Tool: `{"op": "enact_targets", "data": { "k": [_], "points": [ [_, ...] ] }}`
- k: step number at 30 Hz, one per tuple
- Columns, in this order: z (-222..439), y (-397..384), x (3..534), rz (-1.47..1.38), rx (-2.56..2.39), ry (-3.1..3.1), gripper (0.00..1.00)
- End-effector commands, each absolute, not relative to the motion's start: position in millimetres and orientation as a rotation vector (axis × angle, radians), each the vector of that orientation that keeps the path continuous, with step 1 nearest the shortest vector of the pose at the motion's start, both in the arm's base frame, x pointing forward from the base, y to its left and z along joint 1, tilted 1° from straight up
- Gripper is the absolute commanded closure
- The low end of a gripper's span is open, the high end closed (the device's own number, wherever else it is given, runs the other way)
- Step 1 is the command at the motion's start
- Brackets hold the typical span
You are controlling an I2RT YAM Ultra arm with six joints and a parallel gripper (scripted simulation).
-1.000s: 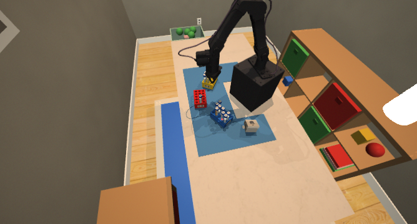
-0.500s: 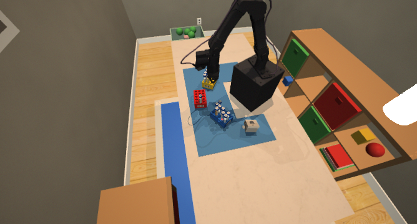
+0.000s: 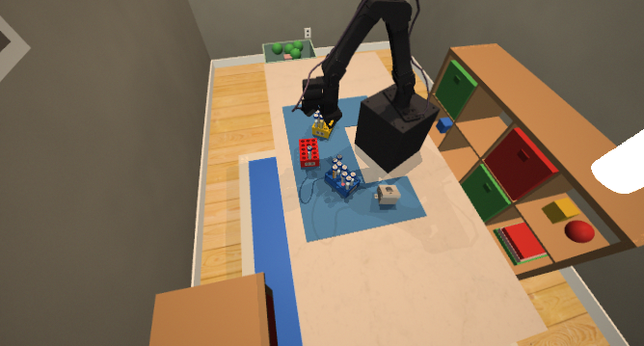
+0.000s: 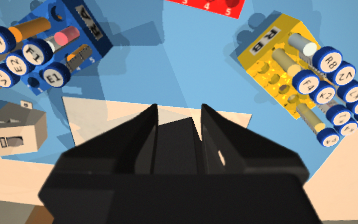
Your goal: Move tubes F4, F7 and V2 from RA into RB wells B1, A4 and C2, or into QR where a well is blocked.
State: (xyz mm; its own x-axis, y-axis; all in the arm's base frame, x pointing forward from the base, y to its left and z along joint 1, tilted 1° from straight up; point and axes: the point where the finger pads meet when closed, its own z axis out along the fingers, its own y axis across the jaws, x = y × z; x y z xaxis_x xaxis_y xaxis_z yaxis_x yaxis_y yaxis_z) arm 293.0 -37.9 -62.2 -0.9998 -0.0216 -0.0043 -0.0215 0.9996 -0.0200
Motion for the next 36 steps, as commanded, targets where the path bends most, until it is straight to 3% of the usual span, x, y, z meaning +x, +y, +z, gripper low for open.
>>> {"op": "enact_targets", "data": {
  "k": [1, 16, 36],
  "points": [
    [-58.9, -41.8, 294.3, -0.036, -0.281, 3.106, 0.7],
    [-58.9, -41.4, 294.4, -0.038, -0.89, 2.993, 0.7],
    [-61.6, 2.8, 386.4, -0.032, -0.903, 3.005, 0.7]
  ]
}}
